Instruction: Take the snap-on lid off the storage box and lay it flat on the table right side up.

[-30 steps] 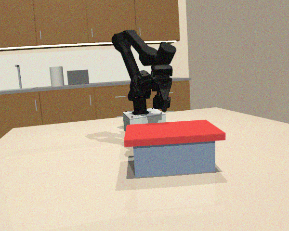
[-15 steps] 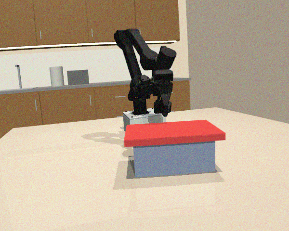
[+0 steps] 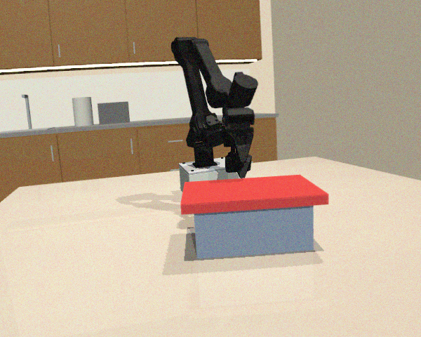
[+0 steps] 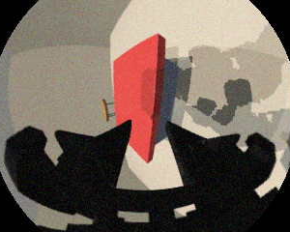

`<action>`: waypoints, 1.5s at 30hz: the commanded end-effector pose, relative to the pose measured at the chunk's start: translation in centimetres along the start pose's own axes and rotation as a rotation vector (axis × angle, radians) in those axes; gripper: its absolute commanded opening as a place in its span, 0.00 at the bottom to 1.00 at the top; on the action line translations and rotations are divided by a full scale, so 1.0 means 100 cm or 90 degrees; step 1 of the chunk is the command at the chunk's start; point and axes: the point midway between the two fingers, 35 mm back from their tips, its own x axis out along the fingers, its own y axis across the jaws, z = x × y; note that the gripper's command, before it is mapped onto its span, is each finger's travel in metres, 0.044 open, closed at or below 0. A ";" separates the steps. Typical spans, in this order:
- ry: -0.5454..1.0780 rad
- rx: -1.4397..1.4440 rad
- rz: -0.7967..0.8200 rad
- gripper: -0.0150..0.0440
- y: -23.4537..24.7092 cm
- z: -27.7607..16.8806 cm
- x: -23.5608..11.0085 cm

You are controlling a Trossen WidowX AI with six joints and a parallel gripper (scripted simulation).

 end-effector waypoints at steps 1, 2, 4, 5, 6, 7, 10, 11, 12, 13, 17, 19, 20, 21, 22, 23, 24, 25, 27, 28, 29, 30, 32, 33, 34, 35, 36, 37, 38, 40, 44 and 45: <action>0.001 -0.005 -0.007 0.65 -0.003 0.000 0.009; 0.001 -0.005 -0.007 0.65 -0.003 0.000 0.010; 0.001 -0.005 -0.006 0.65 -0.003 0.000 0.014; 0.001 -0.005 -0.006 0.65 -0.003 0.000 0.015; 0.000 -0.005 -0.006 0.65 -0.004 0.000 0.017; 0.000 -0.005 -0.006 0.65 -0.004 0.001 0.018; 0.000 -0.005 -0.006 0.65 -0.004 0.001 0.023; 0.000 -0.005 -0.006 0.65 -0.004 0.001 0.025; 0.000 -0.005 -0.006 0.65 -0.005 0.001 0.027; 0.000 -0.005 -0.006 0.65 -0.005 0.001 0.028; 0.000 -0.005 -0.005 0.65 -0.006 0.002 0.034; 0.000 -0.005 -0.005 0.65 -0.006 0.002 0.036; 0.000 -0.005 -0.005 0.65 -0.006 0.002 0.036; 0.000 -0.005 -0.005 0.64 -0.006 0.002 0.036; 0.000 -0.005 -0.005 0.63 -0.006 0.002 0.036; 0.000 -0.005 -0.005 0.62 -0.006 0.002 0.036; 0.000 -0.005 -0.005 0.61 -0.006 0.002 0.036; 0.000 -0.005 -0.005 0.60 -0.006 0.002 0.036; 0.000 -0.005 -0.005 0.57 -0.006 0.002 0.036; 0.000 -0.005 -0.005 0.56 -0.006 0.002 0.036; 0.000 -0.005 -0.005 0.55 -0.006 0.002 0.036; 0.000 -0.005 -0.005 0.54 -0.006 0.002 0.036; 0.000 -0.005 -0.005 0.52 -0.006 0.002 0.036; 0.000 -0.005 -0.005 0.51 -0.006 0.002 0.036; 0.000 -0.005 -0.005 0.49 -0.006 0.002 0.036; 0.000 -0.005 -0.005 0.48 -0.006 0.002 0.036; 0.000 -0.005 -0.005 0.47 -0.006 0.002 0.036; 0.000 -0.005 -0.005 0.46 -0.006 0.002 0.036; 0.000 -0.005 -0.005 0.45 -0.006 0.002 0.036; 0.000 -0.005 -0.005 0.43 -0.006 0.002 0.036; 0.000 -0.005 -0.005 0.25 -0.006 0.002 0.036; 0.000 -0.005 -0.005 0.25 -0.006 0.002 0.036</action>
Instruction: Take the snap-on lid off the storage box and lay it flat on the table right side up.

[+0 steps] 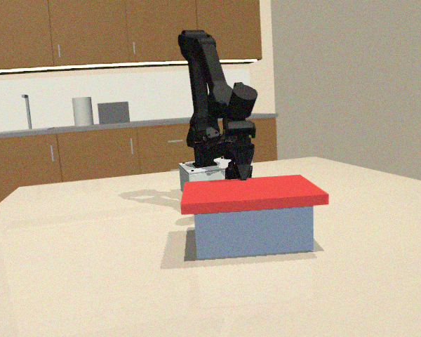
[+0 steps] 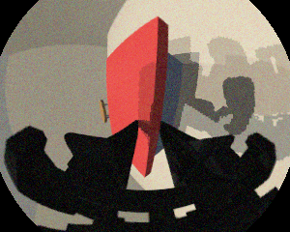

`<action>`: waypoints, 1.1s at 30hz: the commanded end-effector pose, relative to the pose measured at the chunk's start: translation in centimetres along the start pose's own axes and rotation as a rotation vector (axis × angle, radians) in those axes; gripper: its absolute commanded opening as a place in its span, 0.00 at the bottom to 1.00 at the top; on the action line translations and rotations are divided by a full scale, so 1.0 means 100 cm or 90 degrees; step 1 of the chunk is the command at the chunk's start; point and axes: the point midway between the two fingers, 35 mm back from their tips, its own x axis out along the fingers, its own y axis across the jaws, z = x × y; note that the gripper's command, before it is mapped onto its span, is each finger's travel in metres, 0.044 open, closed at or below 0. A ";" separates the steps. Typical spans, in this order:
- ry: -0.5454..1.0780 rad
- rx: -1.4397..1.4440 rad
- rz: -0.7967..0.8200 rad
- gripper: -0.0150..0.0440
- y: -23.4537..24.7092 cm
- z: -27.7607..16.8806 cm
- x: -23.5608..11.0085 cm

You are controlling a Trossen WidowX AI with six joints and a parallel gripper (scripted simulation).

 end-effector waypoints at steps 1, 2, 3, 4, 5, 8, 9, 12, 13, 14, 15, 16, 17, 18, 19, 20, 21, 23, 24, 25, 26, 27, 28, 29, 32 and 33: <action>0.002 -0.003 -0.001 0.25 -0.001 0.000 0.001; 0.001 -0.002 -0.001 0.25 0.000 0.000 0.000; 0.000 0.000 0.000 0.25 0.000 0.000 0.000; 0.000 0.000 0.000 0.25 0.000 0.000 0.000; 0.000 0.000 0.000 0.25 0.000 0.000 -0.001; 0.000 0.000 0.000 0.25 0.001 0.000 -0.001; 0.000 0.000 0.000 0.25 0.001 0.000 -0.001; 0.000 0.000 0.000 0.25 0.001 0.000 -0.001; 0.000 0.000 0.000 0.25 0.001 0.000 -0.002; 0.000 0.000 0.000 0.25 0.002 0.000 -0.002; 0.000 0.000 0.000 0.25 0.002 0.000 -0.002; 0.000 0.000 0.000 0.25 0.002 0.000 -0.002; 0.000 0.000 0.000 0.25 0.002 0.000 -0.002; 0.000 0.000 0.000 0.25 0.002 0.000 -0.002; 0.000 0.000 0.000 0.25 0.002 0.000 -0.003; 0.000 0.000 0.000 0.25 0.002 0.000 -0.003; 0.000 0.000 0.000 0.25 0.002 0.000 -0.003; 0.000 0.000 0.000 0.25 0.003 0.000 -0.003; 0.000 0.000 0.000 0.25 0.003 0.000 -0.004; 0.000 0.000 0.000 0.25 0.003 0.000 -0.004; 0.000 0.000 0.000 0.25 0.003 0.000 -0.004; 0.000 0.000 0.000 0.25 0.003 0.000 -0.004; 0.000 0.000 0.000 0.25 0.003 0.000 -0.004; 0.000 0.000 0.000 0.25 0.003 0.000 -0.004; 0.000 0.000 0.000 0.25 0.004 0.000 -0.005; 0.000 0.000 0.000 0.25 0.004 0.000 -0.005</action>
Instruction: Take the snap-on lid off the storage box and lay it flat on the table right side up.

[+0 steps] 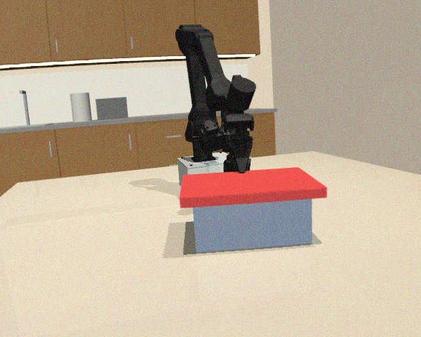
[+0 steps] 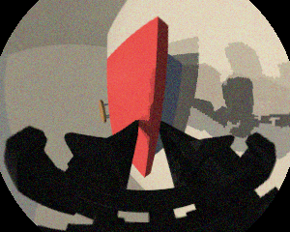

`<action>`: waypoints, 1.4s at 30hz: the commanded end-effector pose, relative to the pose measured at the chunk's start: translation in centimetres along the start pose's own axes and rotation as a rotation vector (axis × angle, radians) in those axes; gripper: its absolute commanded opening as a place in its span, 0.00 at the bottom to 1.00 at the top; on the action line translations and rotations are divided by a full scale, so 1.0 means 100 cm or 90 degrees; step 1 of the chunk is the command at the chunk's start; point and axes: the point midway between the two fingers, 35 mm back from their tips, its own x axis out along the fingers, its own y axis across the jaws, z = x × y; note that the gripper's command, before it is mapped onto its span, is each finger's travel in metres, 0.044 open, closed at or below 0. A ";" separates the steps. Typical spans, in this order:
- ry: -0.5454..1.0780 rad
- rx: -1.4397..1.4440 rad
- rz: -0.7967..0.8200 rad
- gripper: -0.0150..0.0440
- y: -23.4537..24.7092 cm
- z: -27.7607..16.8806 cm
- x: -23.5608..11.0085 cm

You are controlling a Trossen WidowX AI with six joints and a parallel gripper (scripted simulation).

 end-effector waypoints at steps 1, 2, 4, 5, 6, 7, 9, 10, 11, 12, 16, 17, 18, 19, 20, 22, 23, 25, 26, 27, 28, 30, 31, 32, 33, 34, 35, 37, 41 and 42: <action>0.001 0.002 0.004 0.25 0.003 0.000 -0.002; 0.001 0.002 0.004 0.25 0.003 0.000 -0.003; 0.001 0.002 0.004 0.25 0.003 0.000 -0.003; 0.001 0.002 0.004 0.25 0.003 0.000 -0.003; 0.001 0.002 0.004 0.25 0.003 0.000 -0.003; 0.001 0.002 0.004 0.25 0.004 0.000 -0.003; 0.001 0.002 0.004 0.25 0.004 0.000 -0.004; 0.001 0.002 0.004 0.25 0.004 0.000 -0.004; 0.001 0.002 0.004 0.25 0.004 0.000 -0.004; 0.001 0.002 0.004 0.25 0.004 0.000 -0.004; 0.001 0.002 0.004 0.25 0.005 0.000 -0.005; 0.001 0.002 0.004 0.25 0.005 0.000 -0.005; 0.001 0.002 0.004 0.25 0.005 0.000 -0.005; 0.001 0.002 0.004 0.25 0.005 0.000 -0.005; 0.001 0.002 0.004 0.25 0.005 0.000 -0.005; 0.001 0.002 0.004 0.25 0.006 0.000 -0.005; 0.001 0.002 0.004 0.25 0.006 0.000 -0.006; 0.001 0.002 0.004 0.25 0.006 0.000 -0.006; 0.001 0.002 0.004 0.25 0.006 0.000 -0.006; 0.001 0.002 0.004 0.25 0.006 0.000 -0.006; 0.001 0.002 0.004 0.25 0.007 0.000 -0.006; 0.001 0.002 0.004 0.25 0.007 0.000 -0.007; 0.001 0.002 0.004 0.25 0.007 0.000 -0.007; 0.001 0.002 0.004 0.25 0.007 0.000 -0.007; 0.001 0.002 0.004 0.25 0.007 0.000 -0.007; 0.001 0.002 0.004 0.25 0.008 0.000 -0.007; 0.001 0.002 0.004 0.25 0.008 0.000 -0.007; 0.001 0.002 0.004 0.25 0.008 0.000 -0.008; 0.001 0.002 0.004 0.25 0.009 0.000 -0.008; 0.001 0.002 0.004 0.25 0.009 0.000 -0.008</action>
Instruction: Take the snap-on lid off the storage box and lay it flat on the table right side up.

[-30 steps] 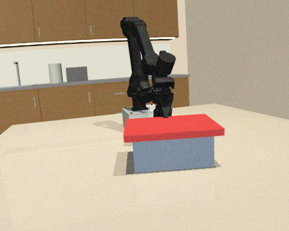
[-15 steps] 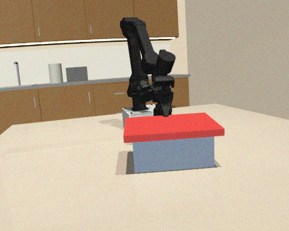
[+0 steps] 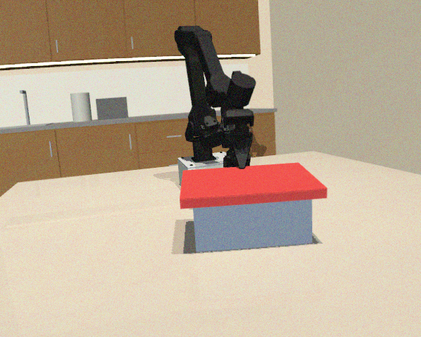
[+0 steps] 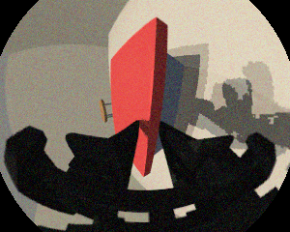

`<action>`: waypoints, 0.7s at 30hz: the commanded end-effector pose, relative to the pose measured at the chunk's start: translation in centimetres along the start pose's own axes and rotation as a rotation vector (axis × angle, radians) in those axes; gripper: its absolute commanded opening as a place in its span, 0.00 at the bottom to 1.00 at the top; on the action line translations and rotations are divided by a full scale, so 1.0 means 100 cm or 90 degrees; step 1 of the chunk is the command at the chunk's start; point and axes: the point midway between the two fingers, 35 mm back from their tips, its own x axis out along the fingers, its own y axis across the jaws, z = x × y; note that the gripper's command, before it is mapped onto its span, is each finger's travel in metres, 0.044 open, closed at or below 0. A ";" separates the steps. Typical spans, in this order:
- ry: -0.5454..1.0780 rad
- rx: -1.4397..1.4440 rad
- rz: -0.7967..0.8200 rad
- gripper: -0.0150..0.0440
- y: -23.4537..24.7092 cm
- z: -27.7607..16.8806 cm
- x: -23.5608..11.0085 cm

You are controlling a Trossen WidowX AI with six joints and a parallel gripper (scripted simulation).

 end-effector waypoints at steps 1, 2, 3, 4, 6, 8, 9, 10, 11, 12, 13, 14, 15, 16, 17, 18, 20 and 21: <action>0.000 0.002 0.003 0.25 0.002 0.000 -0.002; 0.000 0.002 0.003 0.25 0.002 0.000 -0.002; 0.000 0.002 0.003 0.25 0.003 0.000 -0.002; 0.000 0.002 0.003 0.25 0.003 0.000 -0.002; 0.000 0.002 0.003 0.25 0.003 0.000 -0.003; 0.000 0.002 0.003 0.25 0.003 0.000 -0.003; 0.000 0.002 0.003 0.25 0.004 0.000 -0.003; 0.000 0.002 0.003 0.25 0.004 0.000 -0.003; 0.000 0.002 0.003 0.25 0.004 0.000 -0.003; 0.000 0.002 0.003 0.25 0.004 0.000 -0.003; 0.000 0.002 0.003 0.25 0.004 0.000 -0.003; 0.000 0.001 0.002 0.25 0.003 0.000 -0.003; 0.000 0.000 0.001 0.25 0.003 0.000 -0.002; 0.000 0.000 0.001 0.25 0.003 0.000 -0.002; 0.000 0.000 0.001 0.25 0.003 0.000 -0.002; 0.000 0.000 0.001 0.25 0.003 0.000 -0.002; 0.000 0.000 0.001 0.25 0.003 0.000 -0.002; 0.000 0.000 0.001 0.25 0.003 0.000 -0.002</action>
